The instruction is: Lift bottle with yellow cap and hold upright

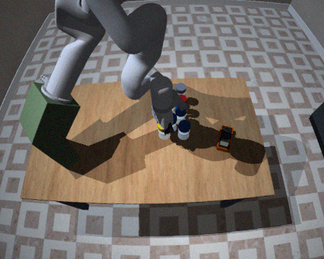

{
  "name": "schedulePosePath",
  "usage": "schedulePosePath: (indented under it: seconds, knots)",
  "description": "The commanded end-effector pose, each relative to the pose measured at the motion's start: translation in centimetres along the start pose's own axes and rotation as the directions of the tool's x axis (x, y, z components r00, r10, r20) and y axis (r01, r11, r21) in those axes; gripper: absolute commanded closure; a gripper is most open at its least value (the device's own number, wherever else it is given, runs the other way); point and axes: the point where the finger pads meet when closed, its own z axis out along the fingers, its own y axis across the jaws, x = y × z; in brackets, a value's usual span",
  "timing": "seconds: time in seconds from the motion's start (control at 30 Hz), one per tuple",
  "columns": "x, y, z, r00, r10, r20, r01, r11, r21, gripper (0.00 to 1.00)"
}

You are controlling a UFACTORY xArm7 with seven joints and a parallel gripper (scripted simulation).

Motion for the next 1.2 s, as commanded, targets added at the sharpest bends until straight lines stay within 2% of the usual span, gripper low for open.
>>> schedulePosePath:
  seconds: [0.0, 0.67, 1.17]
  knots:
    - [0.0, 0.0, -0.4, 1.000, 0.000, -0.001, 0.000, 1.000, -0.001, 1.00]
    - [0.0, 0.1, -2.7, 1.000, 0.000, -0.001, 0.000, 1.000, -0.001, 1.00]
    - [0.0, 0.1, -3.0, 1.000, 0.000, -0.001, 0.000, 1.000, -0.001, 1.00]
